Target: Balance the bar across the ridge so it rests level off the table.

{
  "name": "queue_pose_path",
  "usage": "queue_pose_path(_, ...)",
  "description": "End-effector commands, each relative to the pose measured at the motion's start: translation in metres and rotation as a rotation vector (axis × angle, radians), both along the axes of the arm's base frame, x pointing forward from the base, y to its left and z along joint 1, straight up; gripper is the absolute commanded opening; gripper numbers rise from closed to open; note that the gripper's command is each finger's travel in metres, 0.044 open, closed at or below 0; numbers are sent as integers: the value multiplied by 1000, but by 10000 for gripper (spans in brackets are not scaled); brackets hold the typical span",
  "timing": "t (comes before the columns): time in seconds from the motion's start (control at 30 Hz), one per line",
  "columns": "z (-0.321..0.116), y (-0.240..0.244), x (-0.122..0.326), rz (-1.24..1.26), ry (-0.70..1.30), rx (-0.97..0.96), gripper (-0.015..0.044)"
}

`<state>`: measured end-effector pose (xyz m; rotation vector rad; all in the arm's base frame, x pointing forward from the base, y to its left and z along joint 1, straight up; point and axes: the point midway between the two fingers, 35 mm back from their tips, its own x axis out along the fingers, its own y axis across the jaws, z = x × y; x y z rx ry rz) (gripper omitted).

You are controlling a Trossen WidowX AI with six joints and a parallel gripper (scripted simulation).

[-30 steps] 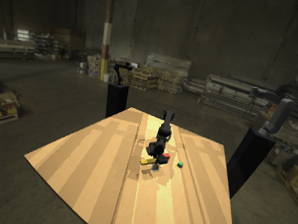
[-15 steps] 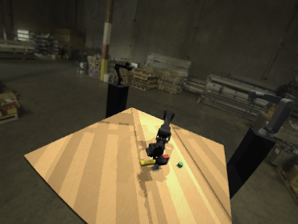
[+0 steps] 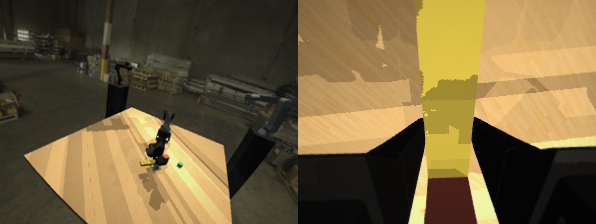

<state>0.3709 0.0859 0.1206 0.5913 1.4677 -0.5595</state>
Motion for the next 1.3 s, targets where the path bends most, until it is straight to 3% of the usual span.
queue_pose_path(0.0,0,0,0,-5,-4,-2,0)
queue_pose_path(1.27,-3,0,0,-5,-4,-2,0)
